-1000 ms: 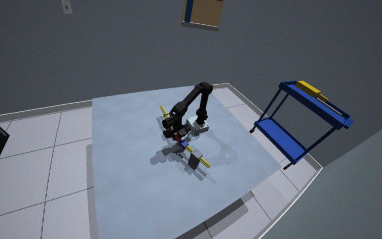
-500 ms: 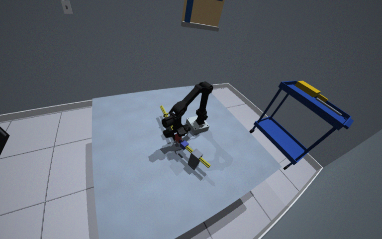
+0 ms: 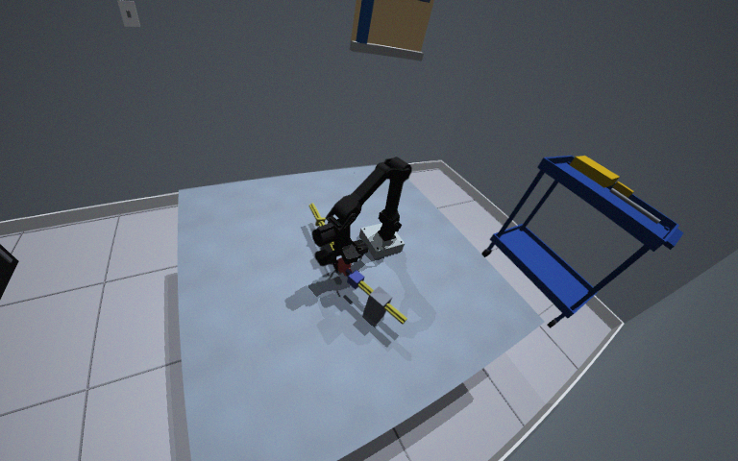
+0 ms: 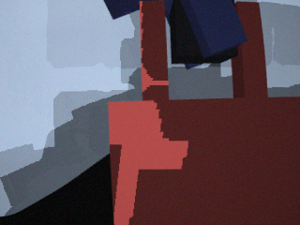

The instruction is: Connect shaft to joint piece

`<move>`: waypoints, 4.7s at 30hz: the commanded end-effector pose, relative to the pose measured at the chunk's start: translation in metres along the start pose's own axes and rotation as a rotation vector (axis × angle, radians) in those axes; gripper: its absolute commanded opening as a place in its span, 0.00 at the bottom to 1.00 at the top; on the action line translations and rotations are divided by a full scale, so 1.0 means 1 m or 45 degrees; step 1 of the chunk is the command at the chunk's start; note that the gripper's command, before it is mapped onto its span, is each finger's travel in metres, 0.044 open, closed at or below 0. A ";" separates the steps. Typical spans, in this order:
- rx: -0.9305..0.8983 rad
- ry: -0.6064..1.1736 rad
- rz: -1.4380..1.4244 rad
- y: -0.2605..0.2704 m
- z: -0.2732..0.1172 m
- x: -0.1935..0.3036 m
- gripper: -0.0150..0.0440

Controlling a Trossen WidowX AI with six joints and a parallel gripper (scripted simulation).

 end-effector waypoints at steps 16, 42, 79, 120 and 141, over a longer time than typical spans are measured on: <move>0.000 0.000 0.000 0.000 0.000 0.000 0.68; -0.106 0.299 0.008 -0.005 -0.008 -0.019 1.00; 0.050 0.459 0.818 -0.017 -0.087 -0.046 1.00; 0.205 0.313 2.070 0.006 -0.140 0.020 1.00; 0.358 0.300 2.822 0.006 -0.131 0.019 1.00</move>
Point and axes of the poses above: the point midway between the two fingers, 35 mm back from their tips, its own z axis out along the fingers, its own y axis across the jaws, x = y × z, the point moved 6 cm from there along -z, back along the fingers, and after that the axes turned 15 degrees about -z, right-handed, at the moved point
